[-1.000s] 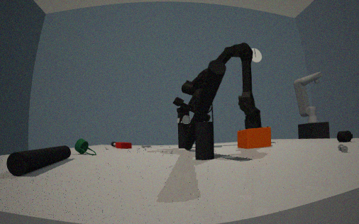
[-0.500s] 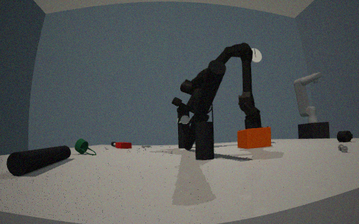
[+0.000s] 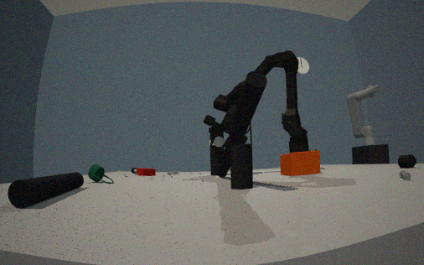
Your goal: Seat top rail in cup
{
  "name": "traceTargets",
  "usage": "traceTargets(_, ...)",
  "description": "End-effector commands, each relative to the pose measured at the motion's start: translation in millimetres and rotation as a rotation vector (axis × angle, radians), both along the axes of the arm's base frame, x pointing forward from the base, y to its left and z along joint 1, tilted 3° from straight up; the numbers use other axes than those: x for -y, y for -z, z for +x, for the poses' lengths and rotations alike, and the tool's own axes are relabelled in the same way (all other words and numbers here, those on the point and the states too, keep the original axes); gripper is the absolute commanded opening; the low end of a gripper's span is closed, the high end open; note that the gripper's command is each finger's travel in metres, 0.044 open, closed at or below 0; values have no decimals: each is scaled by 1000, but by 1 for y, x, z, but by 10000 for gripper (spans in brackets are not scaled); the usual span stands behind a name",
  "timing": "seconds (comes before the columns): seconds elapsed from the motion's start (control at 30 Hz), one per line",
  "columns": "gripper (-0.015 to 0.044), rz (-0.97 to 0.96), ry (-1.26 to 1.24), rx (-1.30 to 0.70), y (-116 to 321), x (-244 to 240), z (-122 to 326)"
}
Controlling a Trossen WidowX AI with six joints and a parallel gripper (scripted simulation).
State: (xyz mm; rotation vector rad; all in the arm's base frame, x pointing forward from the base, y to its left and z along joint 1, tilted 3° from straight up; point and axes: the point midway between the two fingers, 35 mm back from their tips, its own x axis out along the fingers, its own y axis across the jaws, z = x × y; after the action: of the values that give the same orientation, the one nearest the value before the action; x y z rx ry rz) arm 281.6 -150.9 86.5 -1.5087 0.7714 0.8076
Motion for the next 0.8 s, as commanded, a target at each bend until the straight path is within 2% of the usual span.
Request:
traceTargets(0.0,0,0,0,0,0,0,0)
traceTargets(0.33,263,0,1,0,-1,-1,0)
traceTargets(0.57,440,1,11,-2,-17,-19,0)
traceTargets(0.77,440,2,23,-1,-36,-40,-2)
